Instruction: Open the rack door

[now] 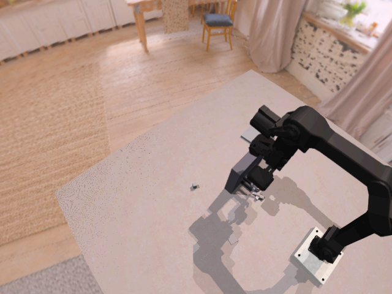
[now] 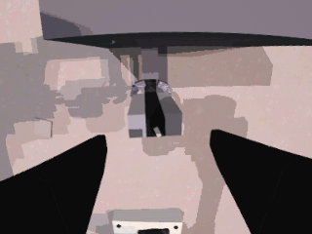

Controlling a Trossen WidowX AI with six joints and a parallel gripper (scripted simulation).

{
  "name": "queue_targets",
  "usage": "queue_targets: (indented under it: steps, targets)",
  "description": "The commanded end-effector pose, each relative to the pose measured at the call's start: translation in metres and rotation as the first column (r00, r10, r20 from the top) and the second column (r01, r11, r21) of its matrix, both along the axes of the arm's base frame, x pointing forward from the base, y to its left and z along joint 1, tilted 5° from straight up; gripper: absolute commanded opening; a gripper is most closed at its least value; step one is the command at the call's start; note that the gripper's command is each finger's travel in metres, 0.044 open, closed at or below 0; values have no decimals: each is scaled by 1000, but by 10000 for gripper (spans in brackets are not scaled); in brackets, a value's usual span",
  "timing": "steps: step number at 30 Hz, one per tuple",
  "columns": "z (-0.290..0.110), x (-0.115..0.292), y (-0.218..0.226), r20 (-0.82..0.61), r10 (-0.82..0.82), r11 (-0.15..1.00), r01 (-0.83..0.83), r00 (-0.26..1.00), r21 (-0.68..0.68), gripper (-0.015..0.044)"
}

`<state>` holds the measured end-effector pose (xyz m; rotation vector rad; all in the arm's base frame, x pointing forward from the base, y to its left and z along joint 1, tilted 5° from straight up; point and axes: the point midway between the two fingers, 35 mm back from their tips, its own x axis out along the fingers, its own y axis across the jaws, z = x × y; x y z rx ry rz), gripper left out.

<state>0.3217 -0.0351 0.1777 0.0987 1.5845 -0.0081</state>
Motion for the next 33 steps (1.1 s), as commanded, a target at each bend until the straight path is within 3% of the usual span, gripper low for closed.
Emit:
queue_targets:
  steps: [1, 33]
  targets:
    - [-6, 1, 1, -2, 5, 1000, -5, 1000, 6, 294]
    - [-58, 0, 4, -2, 5, 1000, -5, 1000, 6, 294]
